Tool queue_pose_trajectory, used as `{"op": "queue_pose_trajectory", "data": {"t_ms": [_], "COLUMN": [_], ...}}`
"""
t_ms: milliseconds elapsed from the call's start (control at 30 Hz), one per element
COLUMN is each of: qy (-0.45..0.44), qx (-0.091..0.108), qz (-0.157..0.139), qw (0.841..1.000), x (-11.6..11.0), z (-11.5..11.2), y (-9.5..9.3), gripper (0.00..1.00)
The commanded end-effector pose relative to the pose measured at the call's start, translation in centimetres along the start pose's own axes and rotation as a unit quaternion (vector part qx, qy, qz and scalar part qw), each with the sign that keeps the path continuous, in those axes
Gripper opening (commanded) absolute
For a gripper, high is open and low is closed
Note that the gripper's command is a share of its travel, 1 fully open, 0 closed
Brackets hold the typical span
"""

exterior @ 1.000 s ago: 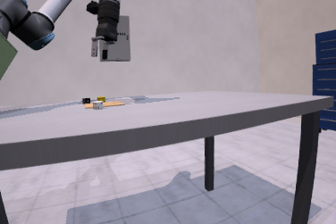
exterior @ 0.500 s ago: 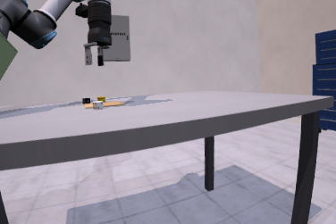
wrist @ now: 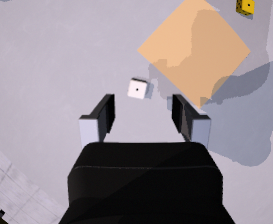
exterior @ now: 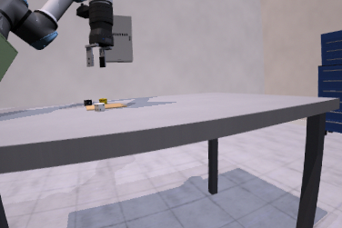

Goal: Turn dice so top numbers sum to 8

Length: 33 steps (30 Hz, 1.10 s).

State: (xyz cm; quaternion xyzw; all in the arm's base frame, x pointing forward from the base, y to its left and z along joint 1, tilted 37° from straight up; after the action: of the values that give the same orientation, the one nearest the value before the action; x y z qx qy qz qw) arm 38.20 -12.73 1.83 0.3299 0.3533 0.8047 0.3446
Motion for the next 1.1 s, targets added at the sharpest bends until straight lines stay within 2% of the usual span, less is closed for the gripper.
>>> {"op": "queue_pose_trajectory", "data": {"t_ms": [0, 200, 267, 767, 833, 1067], "qy": [0.0, 0.0, 0.0, 0.0, 0.0, 0.0], "qx": [0.0, 0.0, 0.0, 0.0, 0.0, 0.0], "qz": [-0.001, -0.001, -0.001, -0.001, -0.001, -0.001], "qw": [1.0, 1.0, 1.0, 1.0, 1.0, 1.0], "x": [0.0, 0.0, 0.0, -0.1, -0.1, -0.1], "z": [0.0, 0.0, 0.0, 0.0, 0.0, 0.0], "y": [-0.2, -1.8, -1.8, -8.5, -8.5, -10.2], "gripper": [1.0, 1.0, 1.0, 1.0, 1.0, 1.0]}}
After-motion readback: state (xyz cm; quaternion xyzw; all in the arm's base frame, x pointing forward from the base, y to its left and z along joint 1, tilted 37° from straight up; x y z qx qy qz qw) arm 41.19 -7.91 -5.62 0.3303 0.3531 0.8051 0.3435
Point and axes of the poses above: the point where the finger pads meet when closed, its own y axis back along the fingers, its own z axis across the jaws, x = y × z, the point moved 7 cm from there along y, back along the fingers, and after that the axes turned 12 degrees about -y, right-handed, at the moved point
